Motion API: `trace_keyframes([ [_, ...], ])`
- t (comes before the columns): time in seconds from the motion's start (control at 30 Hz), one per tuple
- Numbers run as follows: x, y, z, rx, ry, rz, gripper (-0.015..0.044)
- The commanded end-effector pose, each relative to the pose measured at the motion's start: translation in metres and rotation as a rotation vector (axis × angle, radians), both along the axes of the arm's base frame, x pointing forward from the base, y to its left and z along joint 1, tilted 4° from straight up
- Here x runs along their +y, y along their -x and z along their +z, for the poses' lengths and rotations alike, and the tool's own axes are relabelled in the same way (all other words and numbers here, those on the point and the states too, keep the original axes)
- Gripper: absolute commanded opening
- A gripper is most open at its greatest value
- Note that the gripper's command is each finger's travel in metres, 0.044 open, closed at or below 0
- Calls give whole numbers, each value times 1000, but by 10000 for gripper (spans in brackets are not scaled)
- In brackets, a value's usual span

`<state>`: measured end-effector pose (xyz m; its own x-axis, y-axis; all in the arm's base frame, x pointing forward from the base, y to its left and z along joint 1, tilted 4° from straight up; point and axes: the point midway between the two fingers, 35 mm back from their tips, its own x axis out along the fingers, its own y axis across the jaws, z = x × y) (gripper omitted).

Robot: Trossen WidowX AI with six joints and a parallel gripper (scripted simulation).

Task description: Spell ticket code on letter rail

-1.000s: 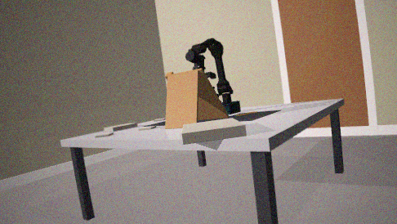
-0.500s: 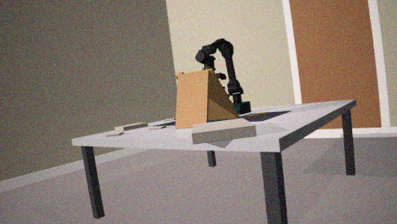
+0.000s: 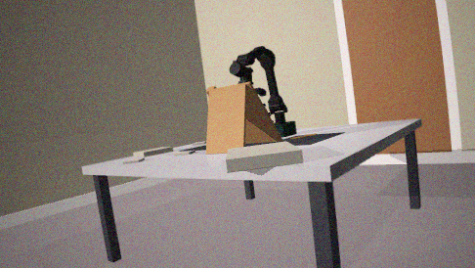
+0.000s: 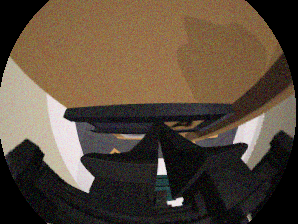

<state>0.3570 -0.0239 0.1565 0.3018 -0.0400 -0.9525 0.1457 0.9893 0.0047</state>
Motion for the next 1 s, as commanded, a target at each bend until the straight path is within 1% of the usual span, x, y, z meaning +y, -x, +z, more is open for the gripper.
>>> trace_keyframes([
  [0.0,-1,1,0,3,1,3,0],
  [0.97,-11,2,0,3,2,3,0],
])
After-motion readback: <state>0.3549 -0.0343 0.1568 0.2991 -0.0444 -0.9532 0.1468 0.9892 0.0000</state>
